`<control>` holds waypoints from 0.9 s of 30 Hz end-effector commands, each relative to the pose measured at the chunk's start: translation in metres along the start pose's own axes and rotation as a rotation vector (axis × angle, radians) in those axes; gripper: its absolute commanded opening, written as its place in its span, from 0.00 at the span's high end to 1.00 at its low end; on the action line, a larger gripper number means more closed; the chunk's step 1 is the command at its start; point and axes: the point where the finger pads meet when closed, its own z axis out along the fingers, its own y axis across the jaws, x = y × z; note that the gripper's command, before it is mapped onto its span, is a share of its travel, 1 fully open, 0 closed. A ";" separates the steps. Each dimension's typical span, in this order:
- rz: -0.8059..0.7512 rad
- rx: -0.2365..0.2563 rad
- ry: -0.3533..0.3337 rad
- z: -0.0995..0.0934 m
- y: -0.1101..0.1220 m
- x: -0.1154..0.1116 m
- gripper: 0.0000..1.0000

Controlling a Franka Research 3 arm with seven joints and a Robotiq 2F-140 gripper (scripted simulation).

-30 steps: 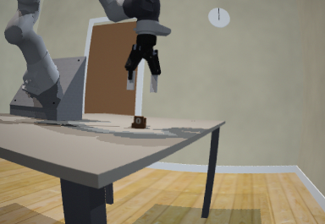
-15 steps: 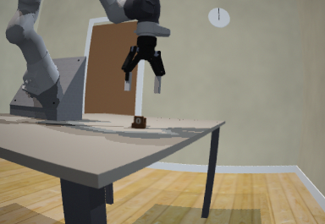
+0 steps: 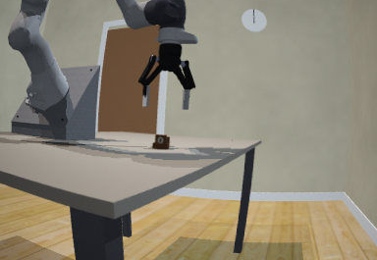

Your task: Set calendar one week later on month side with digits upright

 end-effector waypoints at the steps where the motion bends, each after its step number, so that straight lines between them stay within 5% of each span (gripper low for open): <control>1: 0.174 0.008 0.005 0.001 -0.004 -0.005 0.00; 27: 0.573 0.008 0.011 0.007 -0.020 -0.031 0.00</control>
